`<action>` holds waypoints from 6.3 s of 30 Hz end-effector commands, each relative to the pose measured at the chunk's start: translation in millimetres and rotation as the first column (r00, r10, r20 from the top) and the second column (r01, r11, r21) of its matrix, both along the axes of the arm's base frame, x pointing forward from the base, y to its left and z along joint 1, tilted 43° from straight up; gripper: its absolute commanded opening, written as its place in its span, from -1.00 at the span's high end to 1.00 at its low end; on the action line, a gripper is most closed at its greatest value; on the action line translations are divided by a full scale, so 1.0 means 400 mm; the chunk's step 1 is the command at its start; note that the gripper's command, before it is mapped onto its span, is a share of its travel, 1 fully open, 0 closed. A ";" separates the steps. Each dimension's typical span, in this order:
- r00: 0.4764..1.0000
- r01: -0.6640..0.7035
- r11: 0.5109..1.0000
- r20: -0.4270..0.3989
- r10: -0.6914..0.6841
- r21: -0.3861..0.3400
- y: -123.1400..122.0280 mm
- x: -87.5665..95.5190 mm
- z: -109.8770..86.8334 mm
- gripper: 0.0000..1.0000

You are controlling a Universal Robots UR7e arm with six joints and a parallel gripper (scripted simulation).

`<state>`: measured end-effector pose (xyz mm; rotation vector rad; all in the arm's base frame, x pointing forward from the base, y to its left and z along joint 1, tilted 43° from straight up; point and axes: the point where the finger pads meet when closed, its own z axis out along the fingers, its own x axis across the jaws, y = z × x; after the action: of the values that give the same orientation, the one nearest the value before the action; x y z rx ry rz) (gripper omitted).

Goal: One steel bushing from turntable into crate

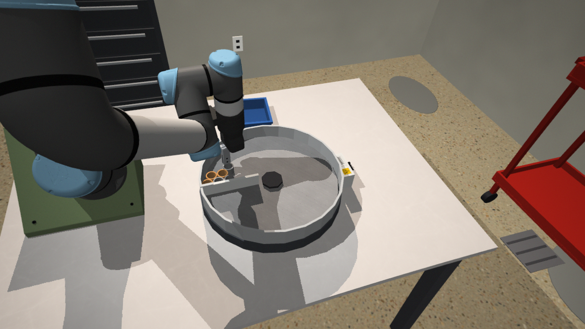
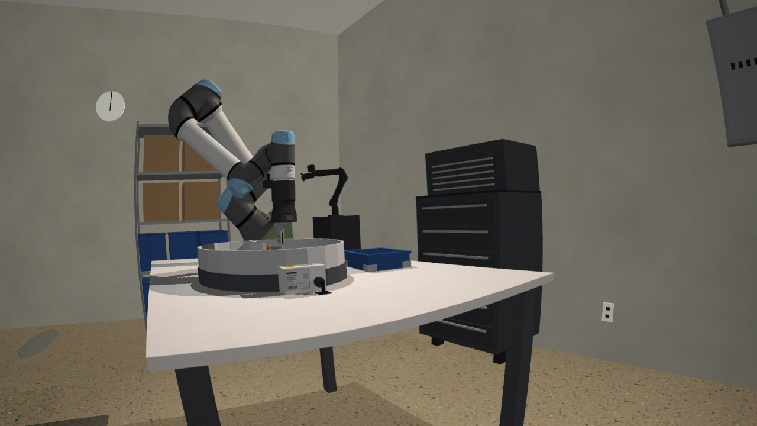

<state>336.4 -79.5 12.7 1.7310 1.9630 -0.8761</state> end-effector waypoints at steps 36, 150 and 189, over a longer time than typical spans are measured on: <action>1.000 0.000 1.000 0.001 0.000 0.000 0.000 0.001 0.001 1.00; 1.000 -0.001 1.000 0.002 0.001 0.000 0.067 0.010 0.063 1.00; 1.000 -0.001 1.000 0.001 0.001 0.000 0.118 0.019 0.119 1.00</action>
<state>343.7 -33.0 59.5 1.7303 1.9633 -0.8751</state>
